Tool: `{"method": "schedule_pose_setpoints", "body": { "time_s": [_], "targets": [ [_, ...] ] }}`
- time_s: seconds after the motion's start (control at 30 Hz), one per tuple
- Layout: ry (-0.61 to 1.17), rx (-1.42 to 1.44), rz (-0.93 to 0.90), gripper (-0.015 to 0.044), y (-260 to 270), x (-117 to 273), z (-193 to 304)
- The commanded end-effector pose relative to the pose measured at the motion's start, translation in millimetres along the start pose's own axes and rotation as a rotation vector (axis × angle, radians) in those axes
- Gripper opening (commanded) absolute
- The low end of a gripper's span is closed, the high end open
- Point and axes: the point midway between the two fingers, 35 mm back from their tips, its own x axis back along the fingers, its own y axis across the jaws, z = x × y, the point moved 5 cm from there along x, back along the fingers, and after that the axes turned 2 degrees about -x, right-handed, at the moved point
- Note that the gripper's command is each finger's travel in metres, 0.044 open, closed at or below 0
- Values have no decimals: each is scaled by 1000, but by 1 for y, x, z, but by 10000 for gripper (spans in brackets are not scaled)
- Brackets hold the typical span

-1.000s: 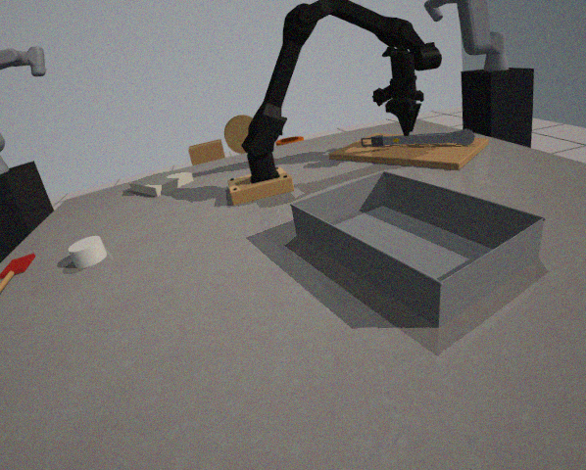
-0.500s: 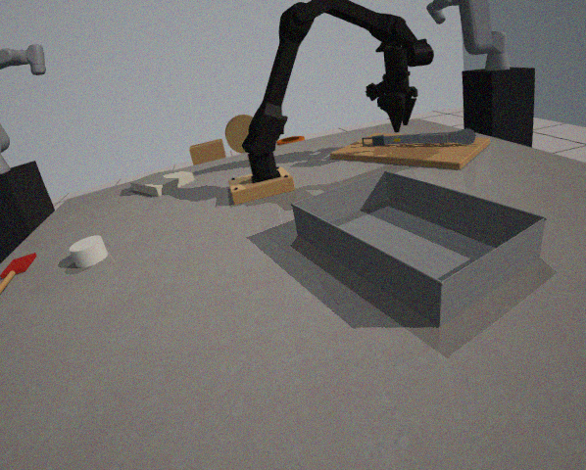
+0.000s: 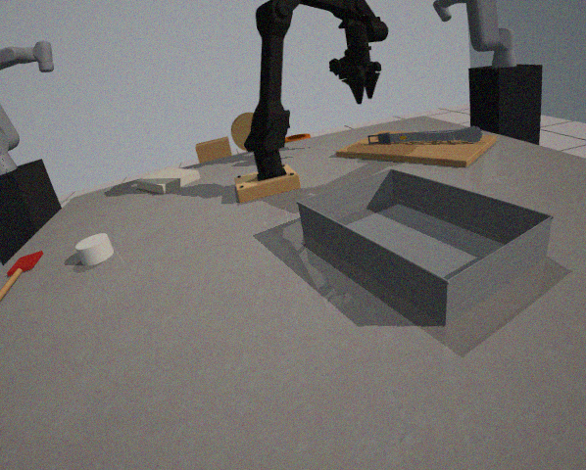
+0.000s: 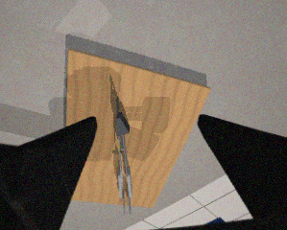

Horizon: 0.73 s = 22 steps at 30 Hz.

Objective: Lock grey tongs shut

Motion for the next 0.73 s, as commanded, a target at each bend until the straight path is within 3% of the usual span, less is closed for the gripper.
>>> {"method": "schedule_pose_setpoints", "body": {
  "time_s": [0.0, 0.17, 0.7],
  "targets": [
    [1, -1, 5, 440, 0, 16, -2],
    [4, 9, 10, 440, 3, 47, 0],
    [4, 9, 10, 440, 3, 47, 0]
  ]
}}
